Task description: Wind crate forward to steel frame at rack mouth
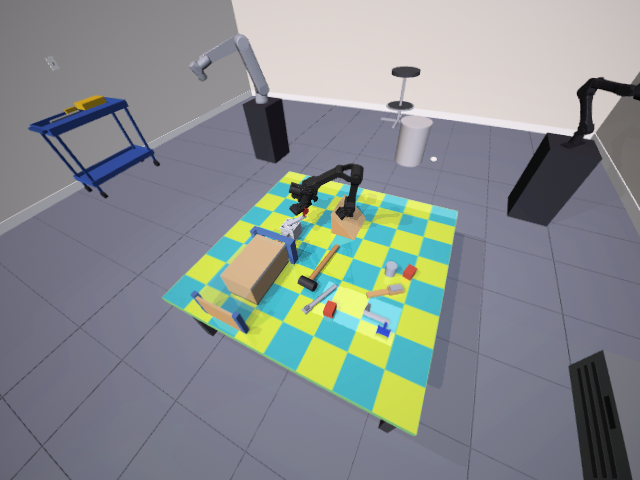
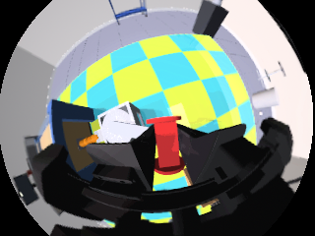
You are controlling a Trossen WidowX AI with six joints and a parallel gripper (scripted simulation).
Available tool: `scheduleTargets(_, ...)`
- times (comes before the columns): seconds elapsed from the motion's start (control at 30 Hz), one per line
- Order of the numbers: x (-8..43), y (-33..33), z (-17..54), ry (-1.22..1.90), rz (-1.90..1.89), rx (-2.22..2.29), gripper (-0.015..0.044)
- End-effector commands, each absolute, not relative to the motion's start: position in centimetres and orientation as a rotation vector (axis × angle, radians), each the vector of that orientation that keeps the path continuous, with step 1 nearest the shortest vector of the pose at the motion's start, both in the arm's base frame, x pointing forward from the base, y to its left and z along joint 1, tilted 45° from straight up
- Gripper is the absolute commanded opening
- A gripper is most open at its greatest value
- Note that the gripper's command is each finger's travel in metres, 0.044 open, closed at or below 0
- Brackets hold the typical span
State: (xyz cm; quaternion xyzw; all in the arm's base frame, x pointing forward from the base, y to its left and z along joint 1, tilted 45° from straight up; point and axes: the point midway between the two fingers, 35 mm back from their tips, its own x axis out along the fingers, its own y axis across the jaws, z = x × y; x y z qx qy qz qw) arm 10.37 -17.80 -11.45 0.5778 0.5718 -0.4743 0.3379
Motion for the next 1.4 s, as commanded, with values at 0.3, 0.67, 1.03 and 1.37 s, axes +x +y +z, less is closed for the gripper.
scheduleTargets(0.3, 9.7, -20.0, -13.2, 1.482, -1.257, 1.478, 0.0000)
scheduleTargets(0.67, 9.7, -21.3, -14.3, 1.481, -1.258, 1.477, 0.0000)
scheduleTargets(1.03, 10.0, -22.6, -15.5, 1.479, -1.259, 1.477, 0.0000)
scheduleTargets(1.37, 10.7, -23.9, -16.7, 1.477, -1.259, 1.476, 0.0000)
